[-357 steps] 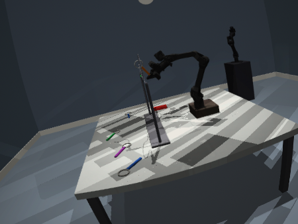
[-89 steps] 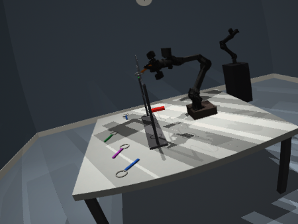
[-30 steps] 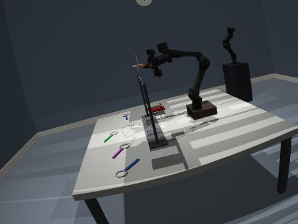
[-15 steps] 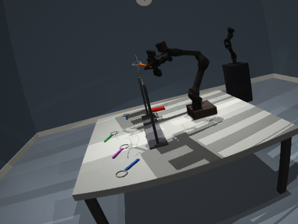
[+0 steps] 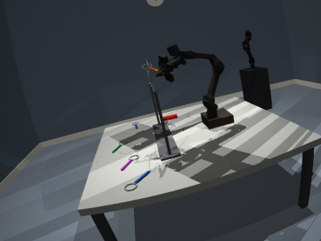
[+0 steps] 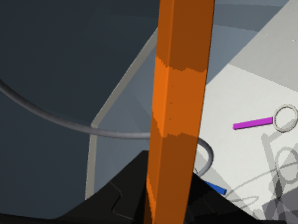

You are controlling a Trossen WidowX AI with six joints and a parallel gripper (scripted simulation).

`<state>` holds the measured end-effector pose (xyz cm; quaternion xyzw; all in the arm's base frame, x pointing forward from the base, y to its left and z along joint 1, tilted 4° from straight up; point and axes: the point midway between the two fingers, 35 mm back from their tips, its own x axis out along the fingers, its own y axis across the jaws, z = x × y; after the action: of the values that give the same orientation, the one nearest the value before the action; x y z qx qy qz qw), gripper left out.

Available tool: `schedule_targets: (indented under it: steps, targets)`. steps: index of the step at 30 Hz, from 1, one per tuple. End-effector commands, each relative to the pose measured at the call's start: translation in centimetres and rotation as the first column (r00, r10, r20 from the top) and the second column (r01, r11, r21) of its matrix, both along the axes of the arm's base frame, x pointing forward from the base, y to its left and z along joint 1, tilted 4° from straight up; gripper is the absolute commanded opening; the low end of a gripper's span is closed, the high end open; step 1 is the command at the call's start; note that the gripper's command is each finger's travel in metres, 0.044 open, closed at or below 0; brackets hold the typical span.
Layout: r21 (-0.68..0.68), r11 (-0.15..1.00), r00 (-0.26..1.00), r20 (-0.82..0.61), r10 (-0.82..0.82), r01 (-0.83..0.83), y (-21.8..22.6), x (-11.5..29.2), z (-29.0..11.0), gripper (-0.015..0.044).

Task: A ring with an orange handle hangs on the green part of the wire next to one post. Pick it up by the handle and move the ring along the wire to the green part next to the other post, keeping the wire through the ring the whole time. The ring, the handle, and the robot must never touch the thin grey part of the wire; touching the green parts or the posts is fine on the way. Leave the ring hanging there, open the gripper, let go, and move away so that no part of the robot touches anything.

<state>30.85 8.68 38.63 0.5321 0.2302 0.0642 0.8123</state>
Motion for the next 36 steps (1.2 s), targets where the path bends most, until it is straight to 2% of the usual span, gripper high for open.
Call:
schedule_targets:
  steps: [1,36]
  targets:
    - [-0.058,0.998,1.000,0.001,0.001,-0.001,-0.1,0.0,-0.1,-0.0150]
    - [-0.473,0.881,1.000,-0.021,-0.002,-0.008,-1.1,-0.1,-1.3,-0.0150]
